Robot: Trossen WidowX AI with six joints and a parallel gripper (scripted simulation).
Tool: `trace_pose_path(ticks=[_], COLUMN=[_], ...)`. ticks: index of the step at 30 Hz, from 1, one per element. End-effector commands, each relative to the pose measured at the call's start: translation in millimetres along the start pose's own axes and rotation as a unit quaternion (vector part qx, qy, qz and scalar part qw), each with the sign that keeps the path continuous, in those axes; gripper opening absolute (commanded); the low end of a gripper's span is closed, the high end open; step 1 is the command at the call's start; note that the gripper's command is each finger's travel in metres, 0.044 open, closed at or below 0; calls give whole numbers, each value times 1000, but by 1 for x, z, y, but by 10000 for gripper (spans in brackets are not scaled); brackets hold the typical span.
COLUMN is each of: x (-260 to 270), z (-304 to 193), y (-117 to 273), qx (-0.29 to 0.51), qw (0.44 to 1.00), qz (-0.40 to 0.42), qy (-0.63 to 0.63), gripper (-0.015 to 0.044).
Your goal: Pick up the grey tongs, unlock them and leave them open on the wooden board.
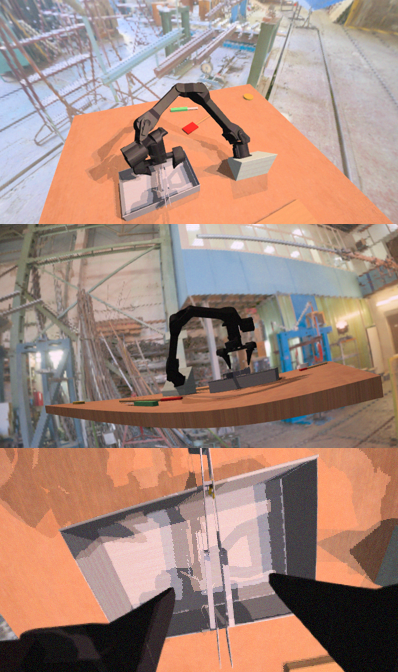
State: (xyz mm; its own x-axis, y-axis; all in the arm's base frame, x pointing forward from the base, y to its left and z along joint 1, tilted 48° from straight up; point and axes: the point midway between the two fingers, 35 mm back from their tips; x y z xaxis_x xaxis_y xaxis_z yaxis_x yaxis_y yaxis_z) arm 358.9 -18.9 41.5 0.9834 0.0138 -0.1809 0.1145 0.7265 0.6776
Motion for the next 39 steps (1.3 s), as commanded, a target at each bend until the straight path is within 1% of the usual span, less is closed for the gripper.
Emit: trace_pose_path(ticks=[1,9,39], x=[-5,-4,-4], z=[4,4,5], y=[0,-5,-54], qx=[-3,-3,-3], qw=[1000,1000,1000], qz=[-1,-1,-1], qy=[-2,-2,-2], gripper=[440,440,440])
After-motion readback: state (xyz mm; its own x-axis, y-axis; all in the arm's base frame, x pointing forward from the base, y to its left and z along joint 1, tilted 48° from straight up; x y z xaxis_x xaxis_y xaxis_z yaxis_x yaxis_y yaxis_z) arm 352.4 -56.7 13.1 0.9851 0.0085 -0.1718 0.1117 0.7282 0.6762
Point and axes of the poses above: the point midway between the two fingers, 35 mm back from their tips, its own y axis back along the fingers, its own x axis across the jaws, z = x × y, and after that the axes turned 10 degrees about y, right-handed
